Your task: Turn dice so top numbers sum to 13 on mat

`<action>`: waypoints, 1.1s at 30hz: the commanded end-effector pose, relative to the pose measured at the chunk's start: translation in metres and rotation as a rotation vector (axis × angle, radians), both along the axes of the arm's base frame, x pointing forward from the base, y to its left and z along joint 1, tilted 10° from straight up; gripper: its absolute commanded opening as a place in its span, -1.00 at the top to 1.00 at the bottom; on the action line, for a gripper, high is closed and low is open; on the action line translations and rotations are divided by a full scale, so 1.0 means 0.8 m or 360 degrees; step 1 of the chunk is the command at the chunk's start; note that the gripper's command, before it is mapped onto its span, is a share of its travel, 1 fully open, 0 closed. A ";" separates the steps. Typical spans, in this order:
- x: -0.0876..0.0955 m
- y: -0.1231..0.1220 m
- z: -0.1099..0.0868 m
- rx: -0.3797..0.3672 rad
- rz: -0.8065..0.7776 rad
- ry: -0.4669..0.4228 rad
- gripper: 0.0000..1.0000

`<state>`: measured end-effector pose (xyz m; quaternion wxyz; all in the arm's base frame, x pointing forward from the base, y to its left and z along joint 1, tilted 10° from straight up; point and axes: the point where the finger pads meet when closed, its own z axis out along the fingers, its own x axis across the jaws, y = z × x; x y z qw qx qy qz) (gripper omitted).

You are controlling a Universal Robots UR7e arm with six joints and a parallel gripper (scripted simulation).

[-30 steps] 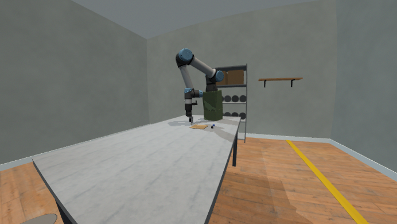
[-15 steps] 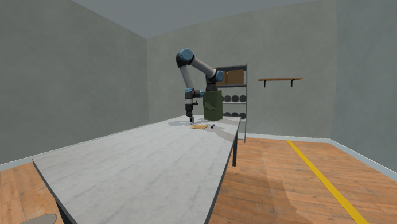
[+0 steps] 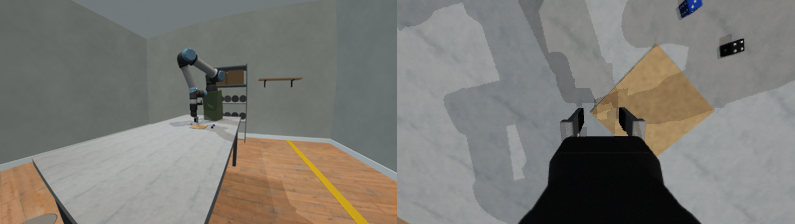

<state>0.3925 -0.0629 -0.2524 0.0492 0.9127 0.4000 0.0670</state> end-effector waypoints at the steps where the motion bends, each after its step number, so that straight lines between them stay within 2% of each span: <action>1: 0.000 0.014 0.000 -0.0003 -0.0001 -0.0002 -1.00; 15: -0.009 0.111 -0.005 -0.0003 -0.0001 -0.0002 -1.00; 17: -0.009 0.111 -0.005 -0.0003 -0.0001 -0.0002 -1.00; 27: -0.014 0.172 -0.009 -0.0003 -0.0001 -0.0002 -1.00; 33: -0.016 0.195 -0.010 -0.0003 -0.0001 -0.0002 -1.00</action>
